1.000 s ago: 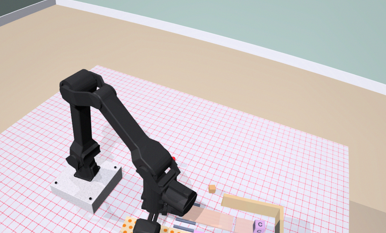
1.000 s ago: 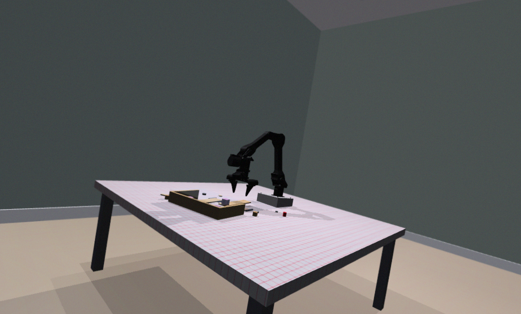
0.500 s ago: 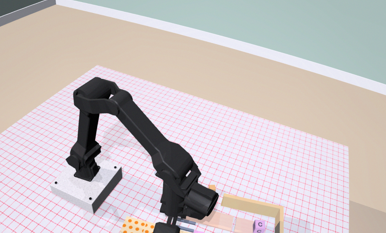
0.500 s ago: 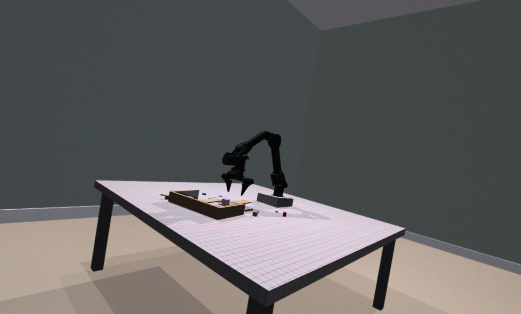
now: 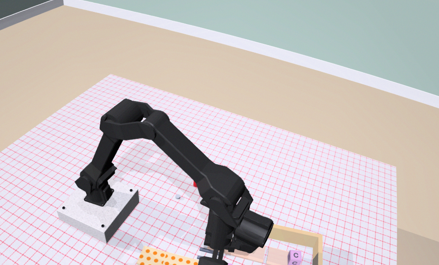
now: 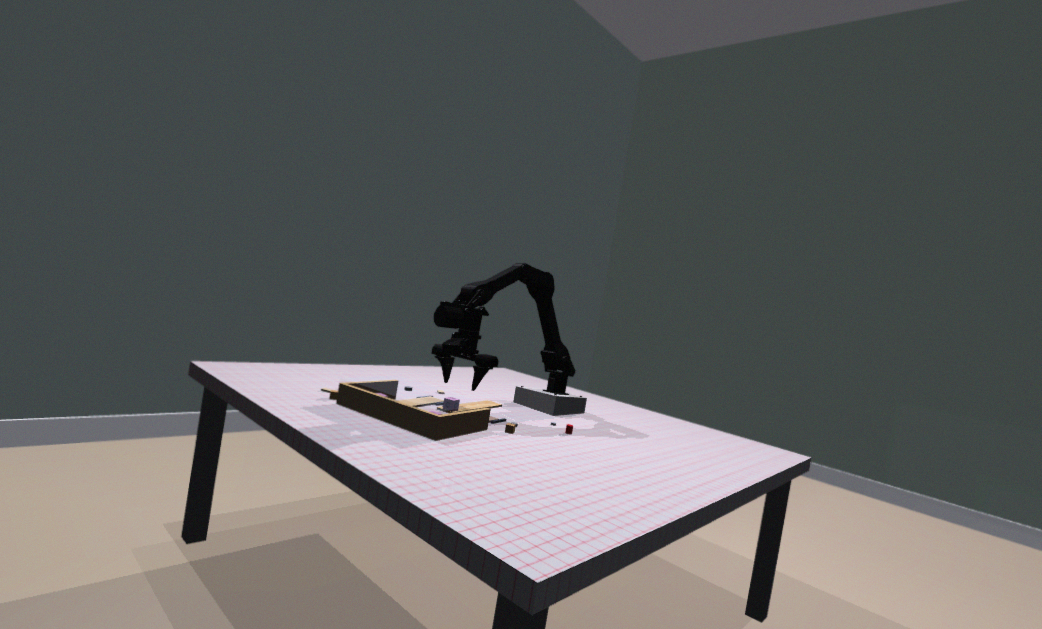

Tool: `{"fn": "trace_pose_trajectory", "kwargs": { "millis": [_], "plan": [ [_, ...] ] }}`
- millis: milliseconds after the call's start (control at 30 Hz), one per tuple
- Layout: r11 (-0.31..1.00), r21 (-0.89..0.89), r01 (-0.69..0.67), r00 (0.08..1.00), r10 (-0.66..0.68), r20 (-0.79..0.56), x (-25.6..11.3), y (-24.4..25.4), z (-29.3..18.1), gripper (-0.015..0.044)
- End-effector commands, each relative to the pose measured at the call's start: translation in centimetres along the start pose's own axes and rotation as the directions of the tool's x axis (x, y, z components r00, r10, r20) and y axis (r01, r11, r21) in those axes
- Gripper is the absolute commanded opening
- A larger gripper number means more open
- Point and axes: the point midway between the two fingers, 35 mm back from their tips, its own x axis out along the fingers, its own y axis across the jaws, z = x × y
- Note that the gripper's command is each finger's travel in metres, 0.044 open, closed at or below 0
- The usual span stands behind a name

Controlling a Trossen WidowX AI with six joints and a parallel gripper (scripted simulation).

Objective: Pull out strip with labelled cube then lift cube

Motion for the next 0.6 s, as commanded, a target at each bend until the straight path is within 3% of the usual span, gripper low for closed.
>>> {"fn": "trace_pose_trajectory", "kwargs": {
  "millis": [0,200,433,567],
  "plan": [
    [1.000,0.005,-0.006,1.000,0.006,-0.002,-0.1,0.2,1.6,0.0440],
    [1.000,0.005,-0.006,1.000,0.006,-0.001,-0.2,0.4,3.1,0.0440],
    [1.000,0.005,-0.006,1.000,0.006,-0.001,0.7,0.4,3.2,0.0256],
    [1.000,0.005,-0.006,1.000,0.006,-0.001,1.4,0.4,3.2,0.0250]
  ]
}}
